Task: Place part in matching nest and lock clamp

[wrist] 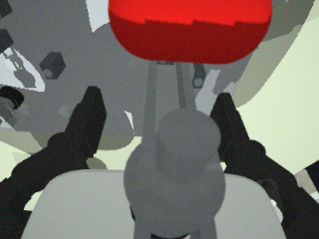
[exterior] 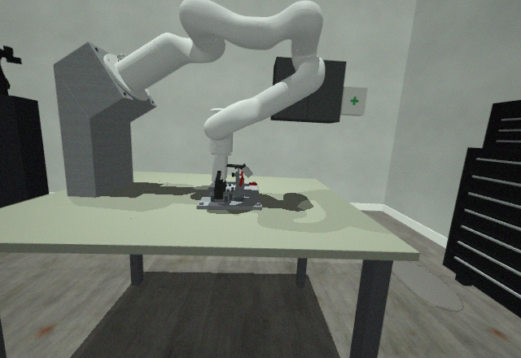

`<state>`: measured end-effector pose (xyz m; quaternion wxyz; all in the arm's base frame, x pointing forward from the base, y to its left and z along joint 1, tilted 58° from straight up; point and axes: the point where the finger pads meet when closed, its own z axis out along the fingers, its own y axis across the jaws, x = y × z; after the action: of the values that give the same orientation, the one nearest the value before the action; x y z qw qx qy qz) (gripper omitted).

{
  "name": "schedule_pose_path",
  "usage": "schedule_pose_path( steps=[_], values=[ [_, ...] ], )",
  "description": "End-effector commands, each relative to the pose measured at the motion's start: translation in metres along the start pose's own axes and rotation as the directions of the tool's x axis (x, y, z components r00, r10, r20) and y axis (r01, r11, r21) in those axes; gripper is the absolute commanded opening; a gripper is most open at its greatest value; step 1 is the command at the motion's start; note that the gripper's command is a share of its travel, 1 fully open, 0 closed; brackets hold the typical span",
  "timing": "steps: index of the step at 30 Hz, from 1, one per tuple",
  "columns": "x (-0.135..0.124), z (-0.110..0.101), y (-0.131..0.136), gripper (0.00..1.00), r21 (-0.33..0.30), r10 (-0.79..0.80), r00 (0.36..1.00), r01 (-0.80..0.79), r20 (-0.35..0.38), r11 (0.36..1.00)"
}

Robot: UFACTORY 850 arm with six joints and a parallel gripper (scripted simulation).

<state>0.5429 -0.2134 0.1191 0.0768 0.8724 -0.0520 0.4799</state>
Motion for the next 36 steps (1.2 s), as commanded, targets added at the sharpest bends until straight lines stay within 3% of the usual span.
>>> schedule_pose_path(
  steps=[1, 9, 16, 27, 36],
  values=[
    [0.000, 0.000, 0.000, 1.00, 0.000, 0.000, 1.000, 0.000, 0.000, 1.000],
    [0.000, -0.004, 0.000, 1.00, 0.000, 0.000, 1.000, 0.000, 0.000, 1.000],
    [0.000, -0.016, 0.000, 1.00, 0.000, 0.000, 1.000, 0.000, 0.000, 1.000],
    [0.000, -0.053, 0.000, 1.00, 0.000, 0.000, 1.000, 0.000, 0.000, 1.000],
    [0.000, -0.060, 0.000, 1.00, 0.000, 0.000, 1.000, 0.000, 0.000, 1.000]
  ],
)
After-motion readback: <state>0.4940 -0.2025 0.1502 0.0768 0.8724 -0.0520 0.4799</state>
